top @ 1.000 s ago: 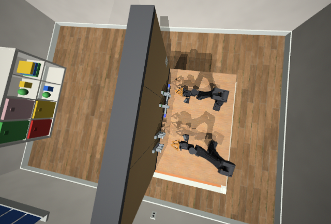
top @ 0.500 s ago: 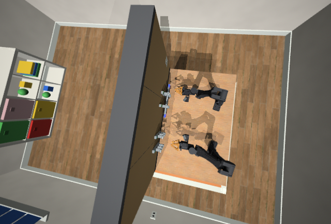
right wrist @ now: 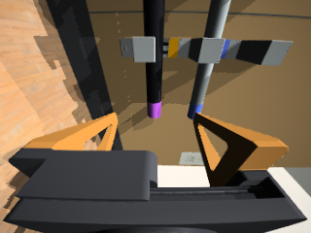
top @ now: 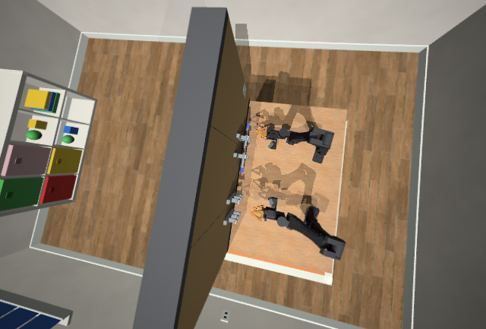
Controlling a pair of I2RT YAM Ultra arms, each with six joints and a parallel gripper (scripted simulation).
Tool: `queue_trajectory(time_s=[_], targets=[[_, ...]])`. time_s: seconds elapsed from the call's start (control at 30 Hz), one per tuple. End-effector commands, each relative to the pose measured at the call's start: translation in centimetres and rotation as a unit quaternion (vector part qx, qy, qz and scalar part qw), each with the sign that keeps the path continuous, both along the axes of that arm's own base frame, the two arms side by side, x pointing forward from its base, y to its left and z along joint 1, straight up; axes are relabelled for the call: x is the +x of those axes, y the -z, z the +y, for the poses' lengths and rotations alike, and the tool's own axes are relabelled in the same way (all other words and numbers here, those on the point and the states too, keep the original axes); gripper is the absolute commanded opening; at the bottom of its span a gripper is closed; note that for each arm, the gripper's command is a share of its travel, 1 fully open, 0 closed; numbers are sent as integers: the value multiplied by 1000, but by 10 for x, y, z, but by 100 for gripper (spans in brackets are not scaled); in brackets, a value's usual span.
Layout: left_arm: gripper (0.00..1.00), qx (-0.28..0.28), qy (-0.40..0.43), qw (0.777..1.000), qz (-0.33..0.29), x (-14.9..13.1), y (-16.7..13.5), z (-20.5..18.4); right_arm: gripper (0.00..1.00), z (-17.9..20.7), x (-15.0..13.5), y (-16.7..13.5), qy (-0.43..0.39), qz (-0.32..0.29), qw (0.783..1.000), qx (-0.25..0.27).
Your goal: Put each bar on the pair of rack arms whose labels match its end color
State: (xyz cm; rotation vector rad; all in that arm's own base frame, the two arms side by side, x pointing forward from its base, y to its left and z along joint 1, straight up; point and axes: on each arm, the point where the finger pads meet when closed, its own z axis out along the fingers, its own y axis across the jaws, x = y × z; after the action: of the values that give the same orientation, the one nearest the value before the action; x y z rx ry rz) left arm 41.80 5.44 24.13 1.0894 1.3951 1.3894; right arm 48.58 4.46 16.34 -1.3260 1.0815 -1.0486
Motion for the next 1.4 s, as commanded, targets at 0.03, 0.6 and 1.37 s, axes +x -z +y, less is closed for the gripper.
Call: queue_trajectory(time_s=[0.03, 0.6, 1.37], targets=[[100, -1, -7, 1000, -4, -1, 0, 5, 100, -6, 8, -11, 3, -16, 1000, 5], [100, -1, -7, 1000, -4, -1, 0, 5, 100, -8, 7, -9, 3, -16, 1000, 5], [100, -1, -7, 1000, -4, -1, 0, 5, 100, -5, 5, -12, 3, -16, 1000, 5]])
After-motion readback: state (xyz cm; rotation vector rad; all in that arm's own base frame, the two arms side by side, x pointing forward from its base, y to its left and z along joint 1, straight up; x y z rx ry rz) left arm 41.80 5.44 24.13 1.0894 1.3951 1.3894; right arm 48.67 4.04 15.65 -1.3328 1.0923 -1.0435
